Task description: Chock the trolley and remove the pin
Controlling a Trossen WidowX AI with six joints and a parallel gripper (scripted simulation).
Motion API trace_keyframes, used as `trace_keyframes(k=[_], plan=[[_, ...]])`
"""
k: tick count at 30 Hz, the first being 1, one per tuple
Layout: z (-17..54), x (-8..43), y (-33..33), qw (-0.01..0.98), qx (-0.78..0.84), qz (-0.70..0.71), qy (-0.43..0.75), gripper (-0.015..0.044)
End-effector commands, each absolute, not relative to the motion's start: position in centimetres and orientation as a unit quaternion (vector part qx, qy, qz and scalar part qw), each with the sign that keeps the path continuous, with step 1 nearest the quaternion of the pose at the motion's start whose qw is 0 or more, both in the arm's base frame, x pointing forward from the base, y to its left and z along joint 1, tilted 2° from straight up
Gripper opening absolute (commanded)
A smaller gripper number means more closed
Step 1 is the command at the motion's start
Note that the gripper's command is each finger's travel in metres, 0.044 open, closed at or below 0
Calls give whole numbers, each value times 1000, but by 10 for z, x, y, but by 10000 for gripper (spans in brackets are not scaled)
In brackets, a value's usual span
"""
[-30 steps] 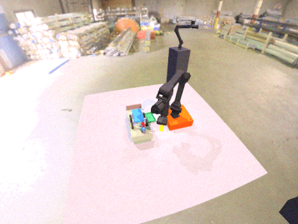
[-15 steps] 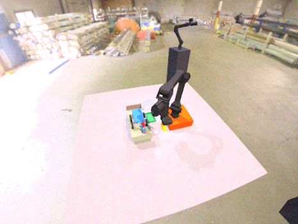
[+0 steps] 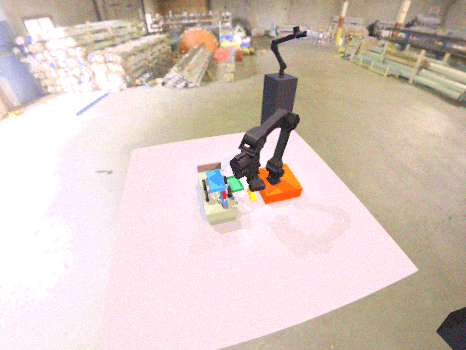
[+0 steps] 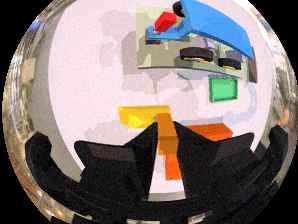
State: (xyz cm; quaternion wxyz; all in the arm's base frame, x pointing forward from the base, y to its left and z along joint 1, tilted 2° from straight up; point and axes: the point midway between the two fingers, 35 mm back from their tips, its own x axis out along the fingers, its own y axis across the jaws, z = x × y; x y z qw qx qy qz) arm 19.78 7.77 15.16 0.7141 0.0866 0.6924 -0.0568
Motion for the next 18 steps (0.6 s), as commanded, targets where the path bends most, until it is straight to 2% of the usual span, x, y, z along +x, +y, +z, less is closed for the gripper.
trace_keyframes(k=[1, 18], plan=[[150, 197, 67, 714, 86, -54, 693, 0], [145, 202, 11, 714, 83, -56, 693, 0]])
